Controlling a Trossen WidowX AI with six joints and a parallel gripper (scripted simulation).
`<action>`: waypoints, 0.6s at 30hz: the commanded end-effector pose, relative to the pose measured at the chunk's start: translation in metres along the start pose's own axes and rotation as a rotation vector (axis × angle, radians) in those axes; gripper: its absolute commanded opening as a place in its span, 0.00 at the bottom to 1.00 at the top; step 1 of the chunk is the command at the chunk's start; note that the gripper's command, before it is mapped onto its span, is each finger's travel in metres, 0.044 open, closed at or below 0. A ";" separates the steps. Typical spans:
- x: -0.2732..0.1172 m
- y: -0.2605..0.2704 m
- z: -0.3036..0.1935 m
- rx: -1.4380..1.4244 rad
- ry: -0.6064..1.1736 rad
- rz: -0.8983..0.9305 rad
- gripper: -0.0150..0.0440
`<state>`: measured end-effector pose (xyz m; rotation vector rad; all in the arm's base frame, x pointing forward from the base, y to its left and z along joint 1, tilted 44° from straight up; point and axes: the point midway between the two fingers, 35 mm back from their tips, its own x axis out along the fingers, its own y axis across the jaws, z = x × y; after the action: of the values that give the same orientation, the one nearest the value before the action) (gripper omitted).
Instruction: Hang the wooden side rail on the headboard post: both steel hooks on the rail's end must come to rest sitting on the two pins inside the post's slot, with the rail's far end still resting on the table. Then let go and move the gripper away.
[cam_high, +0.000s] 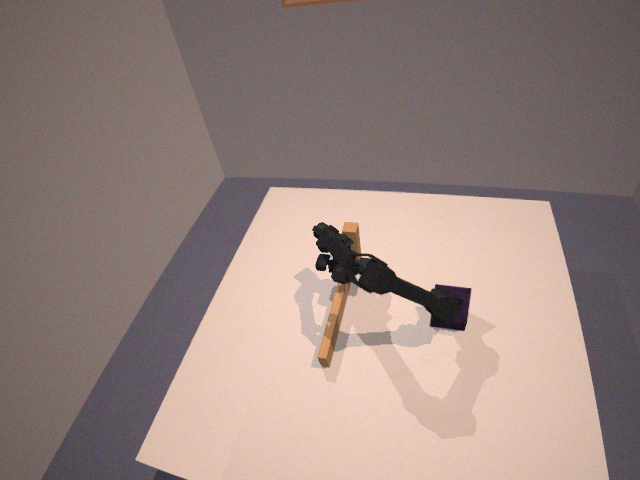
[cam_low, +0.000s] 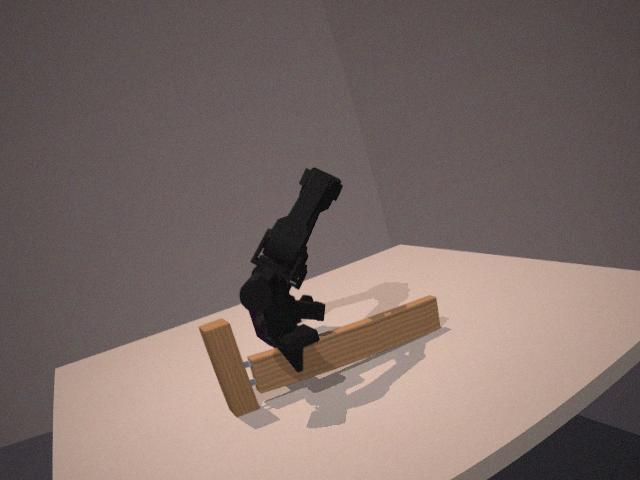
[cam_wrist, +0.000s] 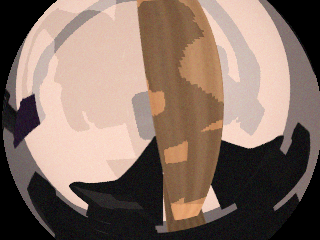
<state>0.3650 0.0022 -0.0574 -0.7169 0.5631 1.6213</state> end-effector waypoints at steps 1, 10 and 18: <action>-0.005 0.000 -0.004 0.001 0.005 -0.011 0.25; -0.004 -0.001 -0.005 0.001 0.005 -0.011 0.25; -0.005 -0.002 -0.005 0.001 0.006 -0.012 0.25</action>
<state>0.3649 0.0016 -0.0594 -0.7144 0.5636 1.6226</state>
